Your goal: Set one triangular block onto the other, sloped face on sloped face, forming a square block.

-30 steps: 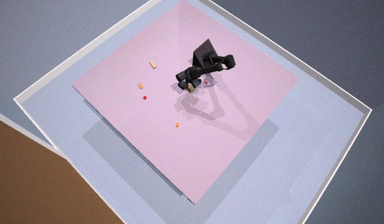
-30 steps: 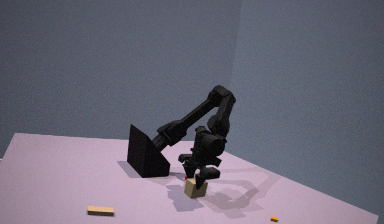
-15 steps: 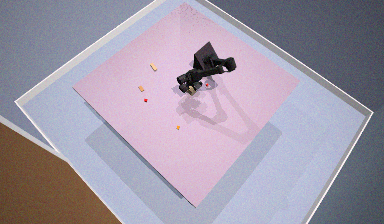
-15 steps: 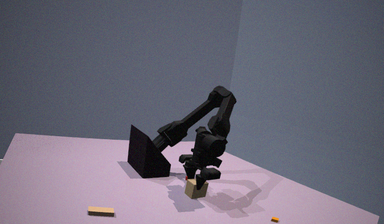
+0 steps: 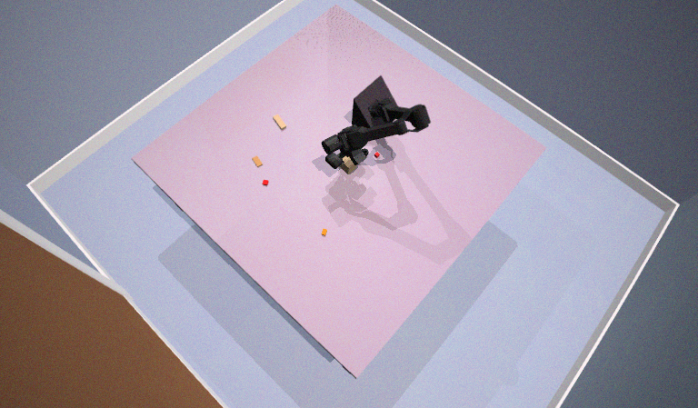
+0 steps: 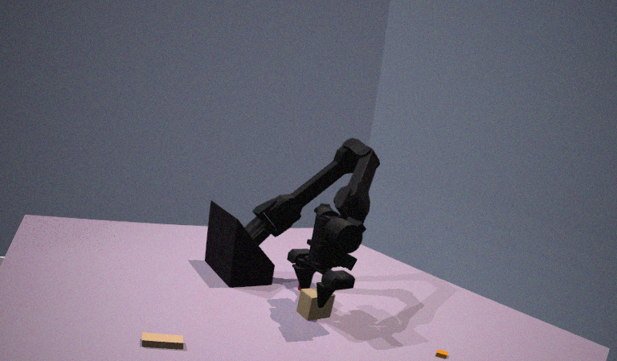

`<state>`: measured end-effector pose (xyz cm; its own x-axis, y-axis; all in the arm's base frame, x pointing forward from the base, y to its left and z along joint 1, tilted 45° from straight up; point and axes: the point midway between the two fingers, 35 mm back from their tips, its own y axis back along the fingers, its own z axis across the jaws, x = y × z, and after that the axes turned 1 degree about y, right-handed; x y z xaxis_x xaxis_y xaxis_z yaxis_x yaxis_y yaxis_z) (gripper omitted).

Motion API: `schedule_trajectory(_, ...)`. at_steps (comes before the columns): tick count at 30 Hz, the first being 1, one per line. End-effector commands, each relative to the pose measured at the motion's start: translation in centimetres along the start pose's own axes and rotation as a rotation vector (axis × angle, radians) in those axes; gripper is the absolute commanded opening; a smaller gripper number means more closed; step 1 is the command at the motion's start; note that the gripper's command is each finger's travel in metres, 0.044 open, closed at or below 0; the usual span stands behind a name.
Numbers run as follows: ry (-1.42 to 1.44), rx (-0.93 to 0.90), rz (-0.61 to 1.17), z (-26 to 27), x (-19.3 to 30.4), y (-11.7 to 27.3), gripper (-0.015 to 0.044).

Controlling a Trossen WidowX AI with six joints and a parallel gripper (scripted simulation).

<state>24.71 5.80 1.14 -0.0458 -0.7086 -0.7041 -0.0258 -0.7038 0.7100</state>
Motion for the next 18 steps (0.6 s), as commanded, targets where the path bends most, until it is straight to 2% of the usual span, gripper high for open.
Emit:
schedule_trajectory(1, 0.0, 0.0, 0.0, 0.0, 0.0, 0.0, 0.042)
schedule_trajectory(2, 0.0, 0.0, 0.0, 0.0, 0.0, 0.0, 0.044)
schedule_trajectory(10, 0.0, 0.001, 0.001, -0.1, 0.0, 0.2, 0.044)
schedule_trajectory(12, -0.001, 0.002, 0.007, -0.4, 0.2, 1.9, 0.044)
schedule_trajectory(18, -0.001, -0.001, 0.006, -0.1, 0.1, 10.7, 0.044)
